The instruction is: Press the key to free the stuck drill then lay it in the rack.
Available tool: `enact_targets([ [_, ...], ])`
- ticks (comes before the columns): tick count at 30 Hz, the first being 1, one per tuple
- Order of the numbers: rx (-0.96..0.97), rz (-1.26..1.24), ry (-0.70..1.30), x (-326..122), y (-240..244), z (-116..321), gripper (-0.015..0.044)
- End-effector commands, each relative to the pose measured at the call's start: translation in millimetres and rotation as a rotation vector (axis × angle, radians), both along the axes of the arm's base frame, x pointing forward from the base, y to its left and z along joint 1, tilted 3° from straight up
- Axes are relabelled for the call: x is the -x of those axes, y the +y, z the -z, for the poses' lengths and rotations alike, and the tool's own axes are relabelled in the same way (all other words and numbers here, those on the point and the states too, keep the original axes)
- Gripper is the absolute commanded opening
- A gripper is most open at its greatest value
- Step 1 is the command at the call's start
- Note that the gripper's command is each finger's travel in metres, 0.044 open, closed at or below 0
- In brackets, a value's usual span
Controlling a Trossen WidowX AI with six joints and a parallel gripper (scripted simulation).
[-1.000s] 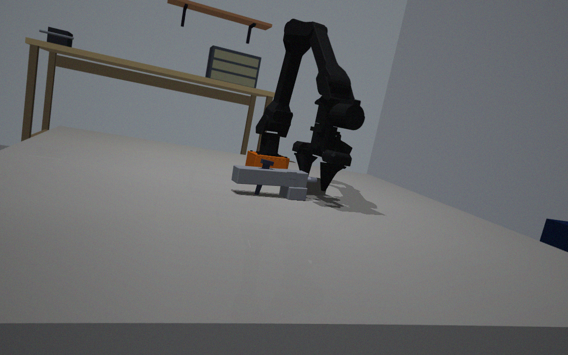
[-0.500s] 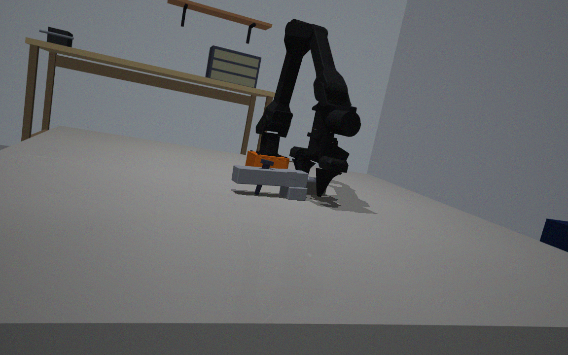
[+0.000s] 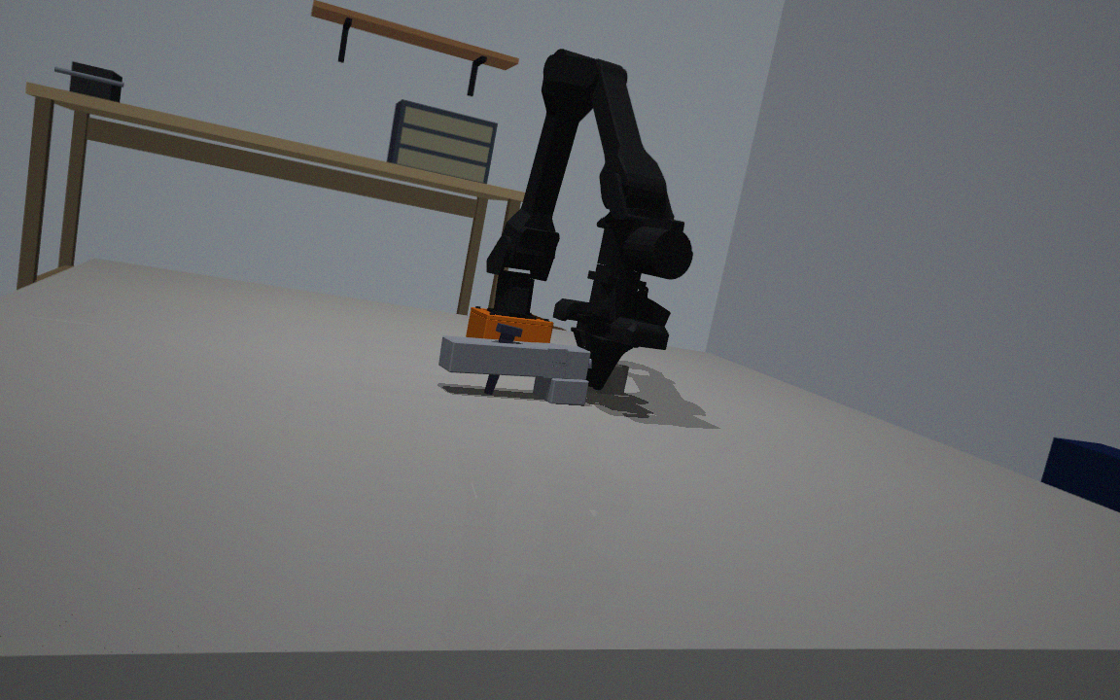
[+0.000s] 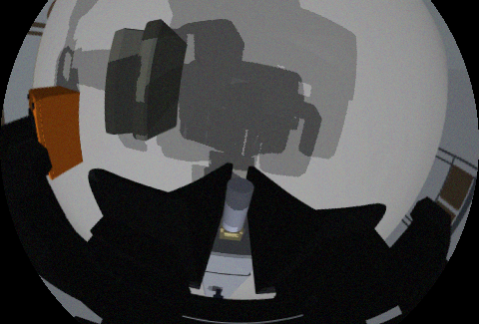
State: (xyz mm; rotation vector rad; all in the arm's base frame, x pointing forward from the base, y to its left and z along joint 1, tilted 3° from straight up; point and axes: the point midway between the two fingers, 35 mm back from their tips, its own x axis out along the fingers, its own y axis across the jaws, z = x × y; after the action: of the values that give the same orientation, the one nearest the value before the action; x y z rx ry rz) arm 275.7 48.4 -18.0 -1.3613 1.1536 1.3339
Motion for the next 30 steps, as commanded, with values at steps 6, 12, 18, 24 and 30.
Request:
enact_targets([
  [6,-0.002,-0.002,0.001,0.3,1.9,-0.3,0.0000],
  [12,-0.004,-0.004,0.002,1.5,7.7,-0.1,0.0000],
  [18,-0.004,-0.004,0.002,2.6,14.8,-0.1,0.0000],
  [24,-0.005,-0.004,0.002,4.1,23.9,-0.3,0.0000],
  [30,-0.006,-0.004,0.002,5.7,32.9,-0.6,0.0000],
])
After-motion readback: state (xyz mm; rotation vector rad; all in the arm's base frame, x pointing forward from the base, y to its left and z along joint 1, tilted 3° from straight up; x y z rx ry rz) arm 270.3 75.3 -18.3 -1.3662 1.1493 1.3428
